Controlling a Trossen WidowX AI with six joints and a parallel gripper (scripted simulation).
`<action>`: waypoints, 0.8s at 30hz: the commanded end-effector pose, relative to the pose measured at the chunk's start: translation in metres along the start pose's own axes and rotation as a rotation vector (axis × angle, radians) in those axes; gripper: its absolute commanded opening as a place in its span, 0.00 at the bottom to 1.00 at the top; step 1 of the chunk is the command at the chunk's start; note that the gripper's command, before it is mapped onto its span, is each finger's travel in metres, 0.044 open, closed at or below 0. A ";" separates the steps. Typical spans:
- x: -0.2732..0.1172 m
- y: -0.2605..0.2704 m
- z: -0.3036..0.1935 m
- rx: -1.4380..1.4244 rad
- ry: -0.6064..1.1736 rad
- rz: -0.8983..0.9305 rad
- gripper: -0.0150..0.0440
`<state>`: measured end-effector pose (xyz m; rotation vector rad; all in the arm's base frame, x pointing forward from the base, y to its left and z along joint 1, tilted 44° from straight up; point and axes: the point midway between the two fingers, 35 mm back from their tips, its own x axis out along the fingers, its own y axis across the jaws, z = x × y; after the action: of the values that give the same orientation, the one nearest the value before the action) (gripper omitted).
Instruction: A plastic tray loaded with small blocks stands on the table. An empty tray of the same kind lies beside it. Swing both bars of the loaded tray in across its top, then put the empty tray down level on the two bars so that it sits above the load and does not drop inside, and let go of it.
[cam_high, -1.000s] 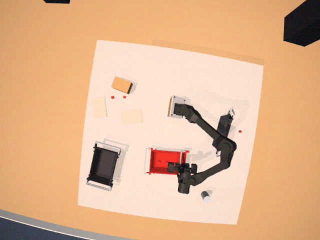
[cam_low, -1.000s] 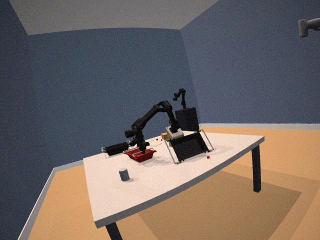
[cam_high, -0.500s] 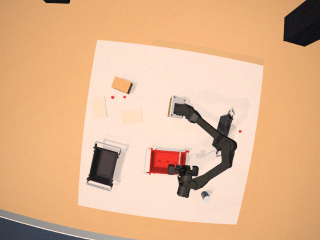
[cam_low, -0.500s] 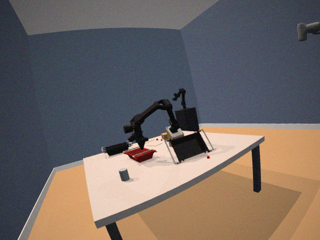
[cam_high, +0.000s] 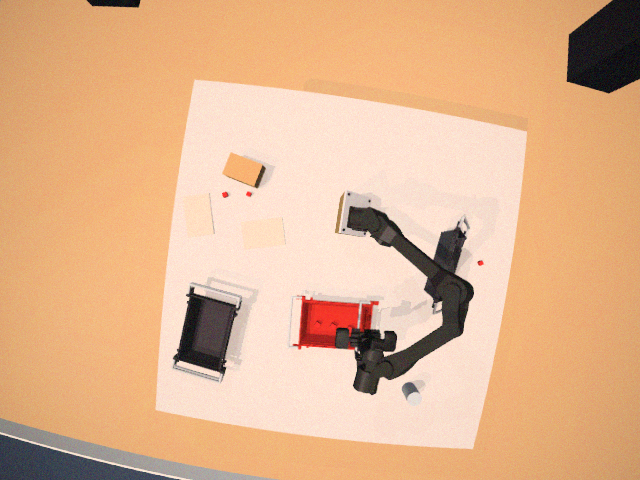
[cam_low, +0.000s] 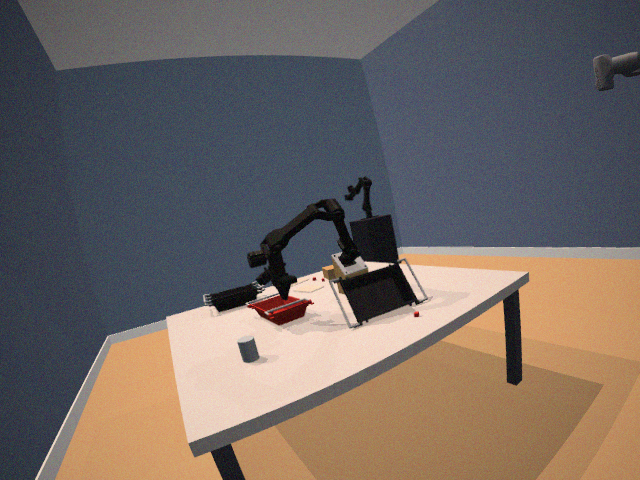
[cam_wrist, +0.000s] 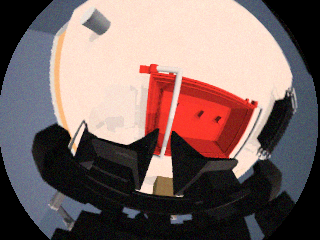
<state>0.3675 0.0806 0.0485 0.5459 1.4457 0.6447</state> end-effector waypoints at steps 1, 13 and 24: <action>0.000 0.000 0.000 0.003 -0.001 0.000 0.40; -0.036 -0.003 0.007 0.013 -0.007 -0.007 0.40; -0.109 -0.029 0.012 0.031 -0.022 -0.009 0.40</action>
<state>0.3756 -0.0161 0.1362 0.5684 1.4017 0.5907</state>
